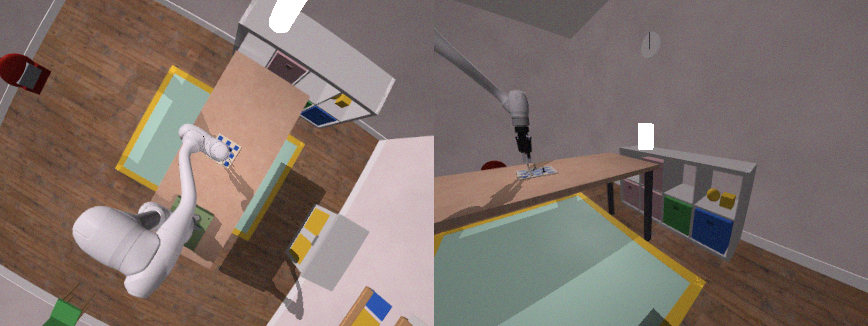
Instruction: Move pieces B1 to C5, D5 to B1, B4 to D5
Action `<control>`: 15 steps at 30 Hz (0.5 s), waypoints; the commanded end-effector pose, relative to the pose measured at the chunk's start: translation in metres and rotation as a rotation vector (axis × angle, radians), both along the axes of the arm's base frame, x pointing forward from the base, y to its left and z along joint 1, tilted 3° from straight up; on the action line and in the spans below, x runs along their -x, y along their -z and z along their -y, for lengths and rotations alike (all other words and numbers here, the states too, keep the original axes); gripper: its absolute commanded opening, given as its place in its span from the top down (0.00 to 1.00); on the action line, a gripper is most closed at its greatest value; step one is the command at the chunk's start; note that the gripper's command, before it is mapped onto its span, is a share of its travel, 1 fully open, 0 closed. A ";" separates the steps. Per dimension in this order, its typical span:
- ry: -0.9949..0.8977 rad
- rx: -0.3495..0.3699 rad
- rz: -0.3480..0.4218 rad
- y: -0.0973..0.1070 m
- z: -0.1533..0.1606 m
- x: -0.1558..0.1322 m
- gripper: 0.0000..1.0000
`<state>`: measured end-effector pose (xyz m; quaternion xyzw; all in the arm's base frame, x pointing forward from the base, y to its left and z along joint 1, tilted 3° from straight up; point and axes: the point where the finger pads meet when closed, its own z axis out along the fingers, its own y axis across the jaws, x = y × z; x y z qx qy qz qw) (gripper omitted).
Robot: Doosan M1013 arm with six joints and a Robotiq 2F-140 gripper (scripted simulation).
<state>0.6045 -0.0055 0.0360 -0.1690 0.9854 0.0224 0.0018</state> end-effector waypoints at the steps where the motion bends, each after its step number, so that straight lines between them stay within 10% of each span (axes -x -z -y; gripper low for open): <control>1: 0.000 0.000 0.000 0.000 0.000 0.000 0.75; 15: 0.000 0.000 0.000 0.002 0.000 0.000 0.75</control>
